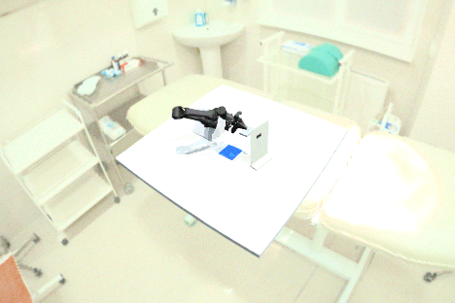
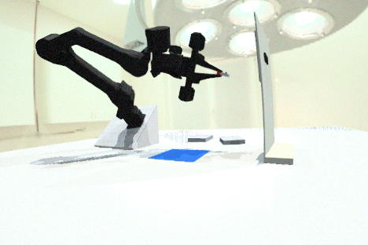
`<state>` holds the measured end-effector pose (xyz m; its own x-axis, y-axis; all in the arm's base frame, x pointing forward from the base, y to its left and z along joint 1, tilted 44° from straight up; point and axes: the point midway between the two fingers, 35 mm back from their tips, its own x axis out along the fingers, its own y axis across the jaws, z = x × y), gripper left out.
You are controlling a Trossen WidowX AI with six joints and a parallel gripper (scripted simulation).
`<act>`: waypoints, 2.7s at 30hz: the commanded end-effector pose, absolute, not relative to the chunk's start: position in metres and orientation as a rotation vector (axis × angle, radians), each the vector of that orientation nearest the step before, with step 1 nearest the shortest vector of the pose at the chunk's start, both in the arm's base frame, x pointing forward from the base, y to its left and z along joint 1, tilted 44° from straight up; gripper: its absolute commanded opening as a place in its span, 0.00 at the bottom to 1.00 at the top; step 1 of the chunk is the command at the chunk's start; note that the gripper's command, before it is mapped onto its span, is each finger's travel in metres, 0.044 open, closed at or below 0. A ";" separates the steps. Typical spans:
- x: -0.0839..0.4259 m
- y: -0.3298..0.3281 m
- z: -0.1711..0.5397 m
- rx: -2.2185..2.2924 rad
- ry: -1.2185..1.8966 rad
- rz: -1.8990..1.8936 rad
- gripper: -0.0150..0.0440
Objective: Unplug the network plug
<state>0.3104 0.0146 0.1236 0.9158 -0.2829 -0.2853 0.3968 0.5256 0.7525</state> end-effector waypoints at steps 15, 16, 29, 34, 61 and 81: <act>0.269 -0.040 0.088 1.003 0.106 -0.844 0.25; 0.266 -0.043 0.087 1.003 0.100 -0.867 0.25; 0.224 -0.077 0.082 0.964 -0.013 -1.133 0.25; 0.212 -0.086 0.084 0.944 -0.053 -1.191 0.25; 0.214 -0.099 0.065 0.952 -0.045 -1.200 0.25; 0.212 -0.110 0.053 0.953 -0.044 -1.199 0.25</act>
<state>0.2126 -0.1090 0.0552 0.4091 -0.8017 -0.4358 0.7628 0.0384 0.6454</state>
